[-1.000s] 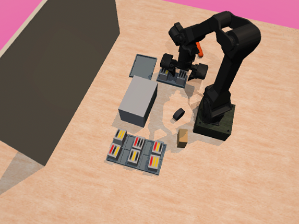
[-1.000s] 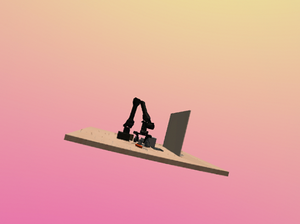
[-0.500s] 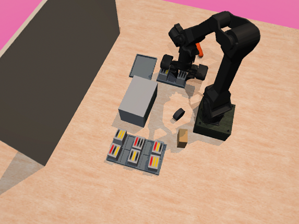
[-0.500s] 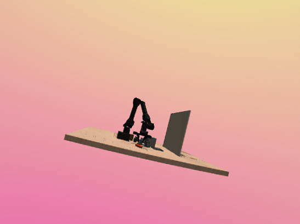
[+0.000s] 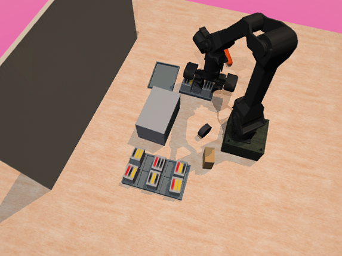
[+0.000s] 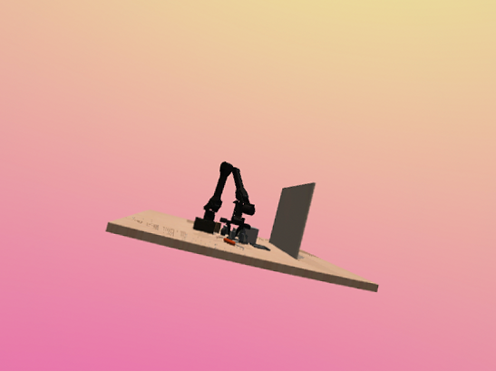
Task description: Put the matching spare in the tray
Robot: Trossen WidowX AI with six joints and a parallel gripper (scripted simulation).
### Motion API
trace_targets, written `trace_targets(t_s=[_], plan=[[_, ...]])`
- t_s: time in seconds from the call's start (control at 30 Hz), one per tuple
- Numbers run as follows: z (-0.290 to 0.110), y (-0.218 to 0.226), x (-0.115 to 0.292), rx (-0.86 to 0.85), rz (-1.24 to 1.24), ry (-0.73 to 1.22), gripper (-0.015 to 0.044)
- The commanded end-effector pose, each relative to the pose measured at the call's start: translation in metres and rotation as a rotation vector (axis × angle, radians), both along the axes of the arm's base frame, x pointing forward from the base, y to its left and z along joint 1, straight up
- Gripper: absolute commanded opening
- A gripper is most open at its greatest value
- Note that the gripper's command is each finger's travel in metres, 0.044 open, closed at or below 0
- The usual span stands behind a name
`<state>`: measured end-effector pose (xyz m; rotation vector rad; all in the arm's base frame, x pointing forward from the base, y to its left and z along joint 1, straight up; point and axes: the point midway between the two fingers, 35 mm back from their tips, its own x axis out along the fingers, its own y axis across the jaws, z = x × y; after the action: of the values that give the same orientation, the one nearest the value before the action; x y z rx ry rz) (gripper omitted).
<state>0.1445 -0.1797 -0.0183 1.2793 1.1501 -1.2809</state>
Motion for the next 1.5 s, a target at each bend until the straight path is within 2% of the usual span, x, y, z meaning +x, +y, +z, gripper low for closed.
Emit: trace_targets(t_s=[0.0,0.43,0.73,1.2,1.47], plan=[[0.000,0.000,0.000,0.000,0.000,0.000,0.0000],[0.078,0.000,0.000,-0.002,0.001,0.000,0.0000],[0.076,0.001,0.000,0.003,0.000,0.000,0.0000],[0.149,0.002,-0.011,-0.002,0.001,0.001,0.0000],[0.154,0.001,-0.006,-0.002,0.010,0.002,0.0000]])
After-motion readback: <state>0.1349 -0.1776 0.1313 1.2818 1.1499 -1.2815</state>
